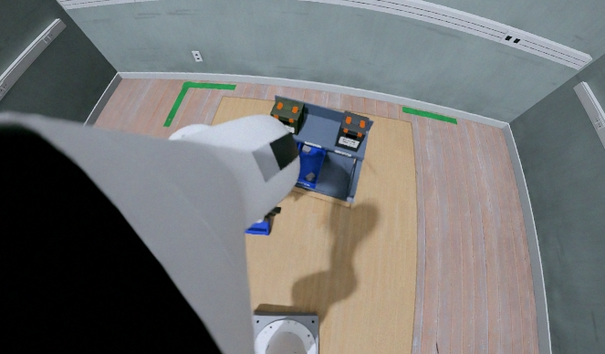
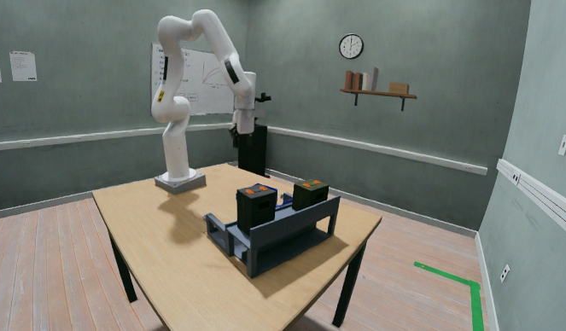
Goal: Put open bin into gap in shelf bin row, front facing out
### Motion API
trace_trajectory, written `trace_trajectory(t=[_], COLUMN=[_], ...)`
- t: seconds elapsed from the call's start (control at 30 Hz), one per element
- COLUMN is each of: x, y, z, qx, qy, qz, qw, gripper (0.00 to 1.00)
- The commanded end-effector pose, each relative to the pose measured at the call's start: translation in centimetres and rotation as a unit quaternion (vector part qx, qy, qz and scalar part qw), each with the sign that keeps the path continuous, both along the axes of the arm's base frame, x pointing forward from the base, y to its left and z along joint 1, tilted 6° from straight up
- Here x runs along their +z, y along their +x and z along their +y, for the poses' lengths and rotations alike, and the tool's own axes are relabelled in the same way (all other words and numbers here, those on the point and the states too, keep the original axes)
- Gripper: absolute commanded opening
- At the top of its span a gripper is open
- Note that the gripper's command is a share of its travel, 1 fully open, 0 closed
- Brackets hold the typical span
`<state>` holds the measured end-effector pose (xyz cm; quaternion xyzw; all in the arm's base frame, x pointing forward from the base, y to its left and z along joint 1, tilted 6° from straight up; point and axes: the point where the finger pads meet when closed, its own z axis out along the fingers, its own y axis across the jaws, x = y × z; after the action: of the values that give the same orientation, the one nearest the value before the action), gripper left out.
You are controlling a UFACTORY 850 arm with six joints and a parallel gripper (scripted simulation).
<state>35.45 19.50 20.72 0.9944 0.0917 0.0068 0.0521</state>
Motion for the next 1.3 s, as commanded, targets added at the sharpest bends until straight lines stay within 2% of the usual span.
trace_trajectory(t=[0.0, 0.03, 0.43, 0.6, 1.0, 1.17, 1.27], x=[-0.2, -0.3, -0.3, -0.7, -0.7, -0.9, -0.9], y=[1.9, 2.4, 2.4, 5.1, 5.1, 6.3, 6.3], z=[3.1, 4.0, 4.0, 8.6, 8.6, 10.6, 10.6], qx=[0.000, 0.000, 0.000, 0.000, 0.000, 0.000, 0.000], qy=[0.001, 0.001, 0.001, 0.001, 0.001, 0.001, 0.001], qz=[-0.001, -0.001, -0.001, -0.001, -0.001, -0.001, -0.001], qw=[1.000, 1.000, 1.000, 1.000, 1.000, 1.000, 1.000], gripper=[1.00, 1.00, 1.00, 1.00, 1.00, 1.00, 1.00])
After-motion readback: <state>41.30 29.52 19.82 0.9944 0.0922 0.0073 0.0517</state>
